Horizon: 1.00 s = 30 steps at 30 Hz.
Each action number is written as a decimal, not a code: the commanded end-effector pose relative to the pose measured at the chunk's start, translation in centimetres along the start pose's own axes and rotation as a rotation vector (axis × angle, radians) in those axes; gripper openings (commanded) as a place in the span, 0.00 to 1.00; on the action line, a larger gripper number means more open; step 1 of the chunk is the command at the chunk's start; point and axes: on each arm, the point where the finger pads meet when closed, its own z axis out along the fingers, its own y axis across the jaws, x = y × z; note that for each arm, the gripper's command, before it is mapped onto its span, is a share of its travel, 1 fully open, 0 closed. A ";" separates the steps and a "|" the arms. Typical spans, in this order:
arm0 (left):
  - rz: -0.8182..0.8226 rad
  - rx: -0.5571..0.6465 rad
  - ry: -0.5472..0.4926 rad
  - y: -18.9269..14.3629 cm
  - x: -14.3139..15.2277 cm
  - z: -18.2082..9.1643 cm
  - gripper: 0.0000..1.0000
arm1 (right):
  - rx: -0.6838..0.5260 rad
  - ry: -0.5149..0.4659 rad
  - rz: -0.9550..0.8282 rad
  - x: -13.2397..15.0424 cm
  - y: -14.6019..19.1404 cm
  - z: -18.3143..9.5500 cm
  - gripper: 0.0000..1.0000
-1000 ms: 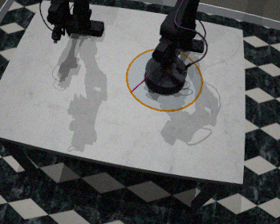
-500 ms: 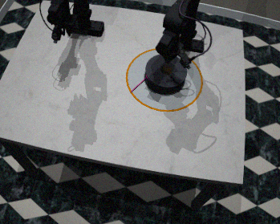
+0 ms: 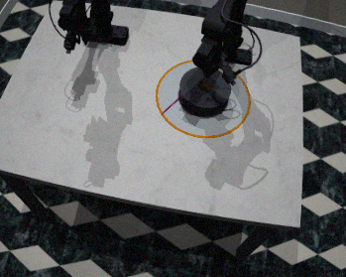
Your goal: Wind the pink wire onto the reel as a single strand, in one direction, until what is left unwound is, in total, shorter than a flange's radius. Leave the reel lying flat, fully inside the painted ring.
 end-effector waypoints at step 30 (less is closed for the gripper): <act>0.074 0.124 -0.045 -3.2 -0.9 -0.8 0.00 | -0.003 -0.034 0.008 0.4 0.0 -0.9 0.25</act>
